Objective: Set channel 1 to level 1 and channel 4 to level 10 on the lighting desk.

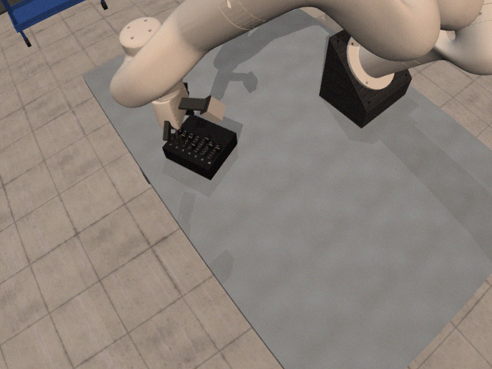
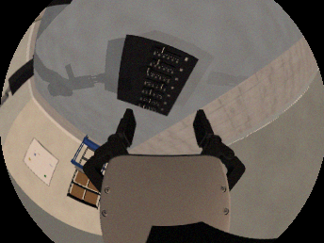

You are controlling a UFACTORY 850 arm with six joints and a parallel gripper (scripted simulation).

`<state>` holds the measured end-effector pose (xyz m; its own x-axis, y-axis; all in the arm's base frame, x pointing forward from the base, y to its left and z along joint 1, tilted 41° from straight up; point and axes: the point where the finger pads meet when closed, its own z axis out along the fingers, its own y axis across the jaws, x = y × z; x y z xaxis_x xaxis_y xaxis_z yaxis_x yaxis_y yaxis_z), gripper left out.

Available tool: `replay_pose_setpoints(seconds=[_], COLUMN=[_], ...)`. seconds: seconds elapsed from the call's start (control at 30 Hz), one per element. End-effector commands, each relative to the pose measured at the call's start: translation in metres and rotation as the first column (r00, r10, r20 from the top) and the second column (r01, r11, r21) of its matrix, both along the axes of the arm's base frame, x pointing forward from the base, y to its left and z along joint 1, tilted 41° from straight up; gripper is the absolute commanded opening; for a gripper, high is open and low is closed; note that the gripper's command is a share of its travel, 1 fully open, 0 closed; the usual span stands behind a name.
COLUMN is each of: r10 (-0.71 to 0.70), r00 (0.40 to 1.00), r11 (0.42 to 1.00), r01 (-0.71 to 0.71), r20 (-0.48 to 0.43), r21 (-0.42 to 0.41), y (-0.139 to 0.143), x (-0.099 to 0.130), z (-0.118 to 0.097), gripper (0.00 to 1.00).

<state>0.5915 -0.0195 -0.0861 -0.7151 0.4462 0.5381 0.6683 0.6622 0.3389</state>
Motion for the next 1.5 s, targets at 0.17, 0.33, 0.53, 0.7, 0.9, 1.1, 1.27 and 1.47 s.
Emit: replay_pose_setpoints(seconds=[0.17,0.33,0.53,0.7,0.9,1.1,1.27,1.47], r10=[0.451,0.598,0.72,0.733,0.733,0.733,0.733,0.733], r00=[0.843,0.69,0.431,0.37,0.37,0.37,0.37,0.37], r11=[0.876,0.753,0.543,0.494,0.494,0.494,0.494,0.494], r01=[-0.48,-0.658,-0.838,-0.867,-0.867,-0.867,-0.867,-0.867], r20=[0.293,0.408,0.543,0.57,0.57,0.57,0.57,0.57], r21=[0.034,0.008,-0.054,-0.072,-0.072,-0.072,-0.072,-0.072], y=[0.036,0.042,0.044,0.044,0.044,0.044,0.044,0.044], x=[0.028,0.031,0.033,0.033,0.033,0.033,0.033,0.033], z=[-0.013,-0.014,-0.015,-0.015,-0.015,-0.015,-0.015,-0.015], gripper=[1.0,1.0,1.0,1.0,1.0,1.0,1.0,1.0])
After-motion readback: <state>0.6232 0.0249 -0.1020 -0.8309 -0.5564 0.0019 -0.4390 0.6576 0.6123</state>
